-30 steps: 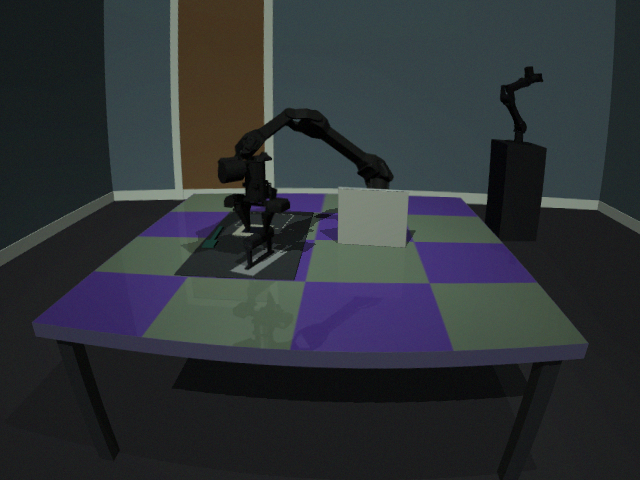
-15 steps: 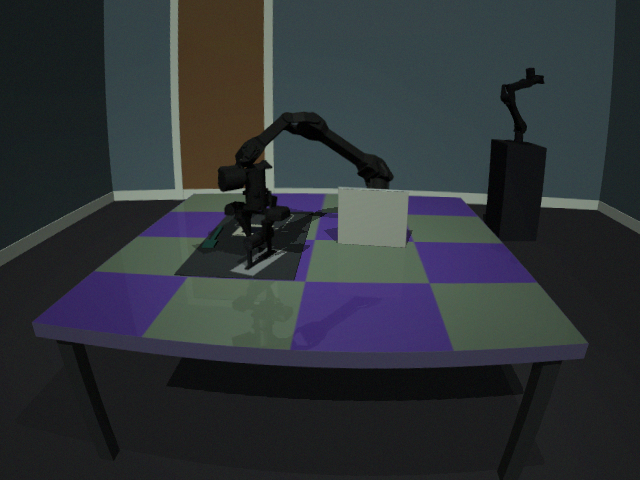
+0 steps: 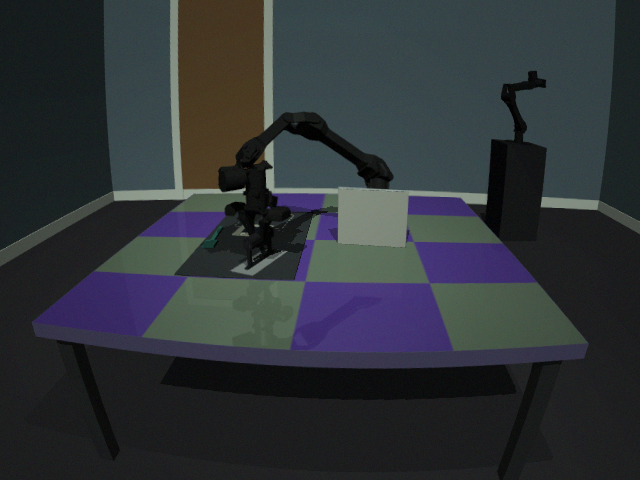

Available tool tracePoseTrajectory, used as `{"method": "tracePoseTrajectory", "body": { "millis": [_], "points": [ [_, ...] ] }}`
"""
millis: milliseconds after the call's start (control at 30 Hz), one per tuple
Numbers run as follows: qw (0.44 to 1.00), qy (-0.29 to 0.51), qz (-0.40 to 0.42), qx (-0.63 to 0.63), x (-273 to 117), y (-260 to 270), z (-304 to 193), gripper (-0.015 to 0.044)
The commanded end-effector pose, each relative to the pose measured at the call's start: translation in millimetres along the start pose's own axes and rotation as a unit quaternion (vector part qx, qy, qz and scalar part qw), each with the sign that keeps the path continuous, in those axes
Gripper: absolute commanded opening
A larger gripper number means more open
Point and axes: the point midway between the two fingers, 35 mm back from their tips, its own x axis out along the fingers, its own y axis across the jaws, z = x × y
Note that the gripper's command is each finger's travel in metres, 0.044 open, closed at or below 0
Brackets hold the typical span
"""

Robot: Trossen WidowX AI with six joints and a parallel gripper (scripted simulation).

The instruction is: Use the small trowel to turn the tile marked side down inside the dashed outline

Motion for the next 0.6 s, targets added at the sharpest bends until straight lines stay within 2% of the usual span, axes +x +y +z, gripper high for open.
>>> {"method": "tracePoseTrajectory", "body": {
  "millis": [0,333,567],
  "points": [
    [1.0,-0.001,0.003,0.0,1.0,1.9,0.5,0.013],
    [1.0,-0.001,0.003,-0.002,1.0,1.9,0.5,0.013],
    [0.995,-0.001,0.003,-0.095,1.0,1.9,0.5,0.013]
  ]
}}
